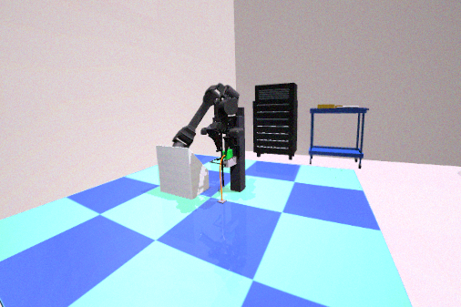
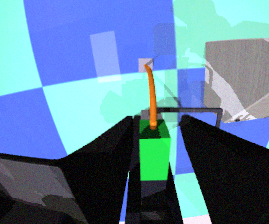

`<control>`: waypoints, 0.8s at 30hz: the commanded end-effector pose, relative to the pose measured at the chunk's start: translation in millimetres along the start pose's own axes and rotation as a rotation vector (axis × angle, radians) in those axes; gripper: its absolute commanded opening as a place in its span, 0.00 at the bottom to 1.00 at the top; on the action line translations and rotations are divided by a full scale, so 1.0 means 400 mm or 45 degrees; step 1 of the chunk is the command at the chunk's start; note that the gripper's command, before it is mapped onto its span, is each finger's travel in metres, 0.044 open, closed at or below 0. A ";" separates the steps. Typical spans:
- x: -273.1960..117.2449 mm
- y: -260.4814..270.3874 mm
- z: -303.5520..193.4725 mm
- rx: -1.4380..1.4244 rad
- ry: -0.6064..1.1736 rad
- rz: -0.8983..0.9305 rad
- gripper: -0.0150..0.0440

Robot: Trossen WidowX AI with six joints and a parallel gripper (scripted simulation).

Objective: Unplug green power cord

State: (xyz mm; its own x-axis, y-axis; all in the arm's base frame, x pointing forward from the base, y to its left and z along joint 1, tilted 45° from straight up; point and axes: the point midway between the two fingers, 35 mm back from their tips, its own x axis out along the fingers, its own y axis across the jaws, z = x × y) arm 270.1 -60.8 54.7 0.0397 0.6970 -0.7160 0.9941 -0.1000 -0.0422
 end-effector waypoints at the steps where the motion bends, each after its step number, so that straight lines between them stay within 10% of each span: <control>1: 0.001 0.000 -0.020 0.003 0.005 -0.002 0.53; 24: 0.010 -0.003 -0.083 0.003 0.008 -0.002 0.53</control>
State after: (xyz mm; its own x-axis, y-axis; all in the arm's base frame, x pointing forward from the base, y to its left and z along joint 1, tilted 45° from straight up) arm 272.1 -37.5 76.2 0.0383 0.6988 -0.7143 0.9942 -0.0986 -0.0432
